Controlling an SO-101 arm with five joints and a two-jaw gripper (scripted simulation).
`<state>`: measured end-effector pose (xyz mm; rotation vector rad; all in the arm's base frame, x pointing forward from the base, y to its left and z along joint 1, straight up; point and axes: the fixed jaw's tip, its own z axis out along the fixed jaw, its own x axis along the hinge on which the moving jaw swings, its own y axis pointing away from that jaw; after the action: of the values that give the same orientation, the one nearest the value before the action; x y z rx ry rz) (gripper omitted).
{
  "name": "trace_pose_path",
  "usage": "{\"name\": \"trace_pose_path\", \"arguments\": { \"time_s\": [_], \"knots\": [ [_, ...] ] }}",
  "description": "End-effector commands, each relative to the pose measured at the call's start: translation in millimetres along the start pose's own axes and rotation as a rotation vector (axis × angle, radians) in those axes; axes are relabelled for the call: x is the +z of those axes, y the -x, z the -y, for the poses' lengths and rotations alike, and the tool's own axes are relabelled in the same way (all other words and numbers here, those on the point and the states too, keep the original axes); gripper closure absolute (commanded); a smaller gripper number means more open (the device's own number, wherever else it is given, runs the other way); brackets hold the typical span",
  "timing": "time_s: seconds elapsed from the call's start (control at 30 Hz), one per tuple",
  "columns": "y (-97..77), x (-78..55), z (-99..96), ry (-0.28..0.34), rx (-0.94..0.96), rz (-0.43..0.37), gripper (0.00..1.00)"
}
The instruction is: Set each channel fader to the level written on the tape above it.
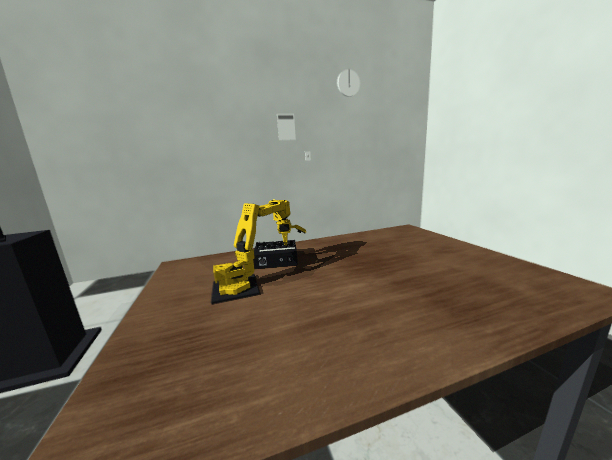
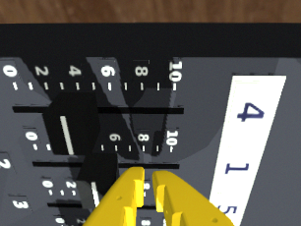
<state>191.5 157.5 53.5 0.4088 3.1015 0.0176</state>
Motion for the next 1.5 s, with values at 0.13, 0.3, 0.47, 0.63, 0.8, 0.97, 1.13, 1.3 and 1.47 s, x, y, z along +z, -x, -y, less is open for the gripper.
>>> {"name": "trace_pose_path", "arguments": {
  "time_s": [0.13, 0.3, 0.47, 0.63, 0.8, 0.97, 1.13, 1.3, 1.47],
  "knots": [
    [-3.8, 2.9, -2.7, -0.012, -0.009, -0.011, 1.0],
    [-3.9, 3.0, -4.5, -0.012, -0.009, -0.011, 1.0],
    [-4.0, 3.0, -5.1, -0.012, -0.009, -0.011, 1.0],
    [-4.0, 3.0, -5.3, -0.012, -0.009, -0.011, 1.0],
    [-4.1, 3.1, -6.8, -0.012, -0.009, -0.011, 1.0],
    [-4.2, 3.1, -8.0, -0.012, -0.009, -0.011, 1.0],
    [-4.2, 3.1, -8.1, -0.012, -0.009, -0.011, 1.0],
    [-4.2, 3.1, -9.1, -0.012, -0.009, -0.011, 1.0],
    [-4.3, 3.2, -10.7, -0.012, -0.009, -0.011, 1.0]
  ]
}}
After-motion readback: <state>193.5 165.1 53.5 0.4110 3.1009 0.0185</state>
